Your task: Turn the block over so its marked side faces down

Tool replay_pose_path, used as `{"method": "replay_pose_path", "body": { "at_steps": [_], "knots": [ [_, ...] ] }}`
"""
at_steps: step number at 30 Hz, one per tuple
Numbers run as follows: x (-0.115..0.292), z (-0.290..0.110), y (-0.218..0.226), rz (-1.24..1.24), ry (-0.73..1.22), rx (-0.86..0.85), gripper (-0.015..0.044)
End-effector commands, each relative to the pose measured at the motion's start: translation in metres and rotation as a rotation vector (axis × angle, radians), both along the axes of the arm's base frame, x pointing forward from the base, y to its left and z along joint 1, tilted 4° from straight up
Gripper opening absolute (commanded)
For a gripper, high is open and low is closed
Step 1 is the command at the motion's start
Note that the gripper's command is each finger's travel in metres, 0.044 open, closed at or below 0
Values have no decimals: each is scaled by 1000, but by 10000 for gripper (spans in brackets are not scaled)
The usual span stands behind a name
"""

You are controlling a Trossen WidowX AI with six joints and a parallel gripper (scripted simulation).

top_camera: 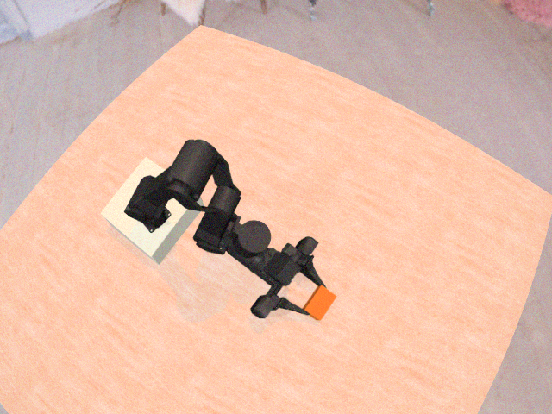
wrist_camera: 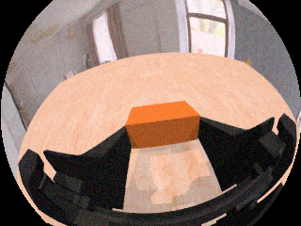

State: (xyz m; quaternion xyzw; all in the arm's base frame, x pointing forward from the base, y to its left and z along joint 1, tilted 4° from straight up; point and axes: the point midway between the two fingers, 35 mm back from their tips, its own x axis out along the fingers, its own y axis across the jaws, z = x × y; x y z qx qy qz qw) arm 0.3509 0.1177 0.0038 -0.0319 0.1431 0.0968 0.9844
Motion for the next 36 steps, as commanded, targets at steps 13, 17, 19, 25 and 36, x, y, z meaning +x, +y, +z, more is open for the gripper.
{"method": "replay_pose_path", "body": {
  "at_steps": [13, 17, 19, 25, 36],
  "knots": [
    [0, 1, -1, -4, -5, -3, 262],
    [0, 1, -1, -4, -5, -3, 368],
    [0, 1, -1, -4, -5, -3, 420],
    [0, 1, -1, -4, -5, -3, 440],
    [0, 1, -1, -4, -5, -3, 440]
  ]
}}
